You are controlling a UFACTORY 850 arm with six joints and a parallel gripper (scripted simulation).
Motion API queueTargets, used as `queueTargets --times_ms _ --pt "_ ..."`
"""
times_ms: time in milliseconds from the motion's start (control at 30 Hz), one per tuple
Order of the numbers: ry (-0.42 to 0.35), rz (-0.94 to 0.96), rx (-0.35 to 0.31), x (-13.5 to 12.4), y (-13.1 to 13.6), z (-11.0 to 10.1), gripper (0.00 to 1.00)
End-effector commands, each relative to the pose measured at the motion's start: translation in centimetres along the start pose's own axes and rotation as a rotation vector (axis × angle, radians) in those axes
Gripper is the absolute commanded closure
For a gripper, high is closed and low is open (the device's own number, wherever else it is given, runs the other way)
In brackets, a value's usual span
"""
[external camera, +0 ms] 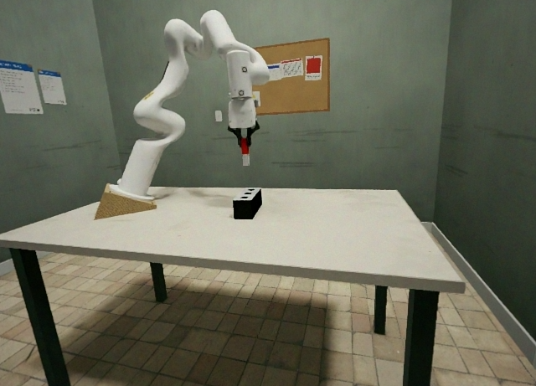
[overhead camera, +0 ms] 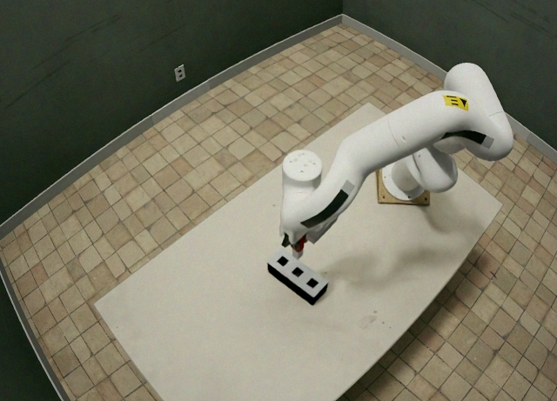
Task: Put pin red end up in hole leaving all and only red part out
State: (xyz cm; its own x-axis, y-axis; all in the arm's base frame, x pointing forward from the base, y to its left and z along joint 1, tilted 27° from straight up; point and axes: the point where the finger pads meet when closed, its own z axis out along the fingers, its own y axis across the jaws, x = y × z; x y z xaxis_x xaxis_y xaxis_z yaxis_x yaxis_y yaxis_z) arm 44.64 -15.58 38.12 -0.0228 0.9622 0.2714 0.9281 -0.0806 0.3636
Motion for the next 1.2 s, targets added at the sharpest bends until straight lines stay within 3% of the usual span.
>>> queueTargets --times_ms 0,67,100,633,667,1167 --pt "0.002 0.000 0.001 0.0 0.0 -0.7 1.00" --pt "0.002 0.000 0.001 0.0 0.0 -0.7 1.00" --pt "0.004 -0.001 -0.002 0.0 0.1 -3.2 1.00" --pt "0.004 -0.001 -0.002 0.0 0.1 -3.2 1.00" --pt "0.004 -0.001 -0.002 6.0 -0.1 -3.2 1.00" --pt "0.004 -0.001 -0.002 6.0 -0.1 -3.2 1.00"
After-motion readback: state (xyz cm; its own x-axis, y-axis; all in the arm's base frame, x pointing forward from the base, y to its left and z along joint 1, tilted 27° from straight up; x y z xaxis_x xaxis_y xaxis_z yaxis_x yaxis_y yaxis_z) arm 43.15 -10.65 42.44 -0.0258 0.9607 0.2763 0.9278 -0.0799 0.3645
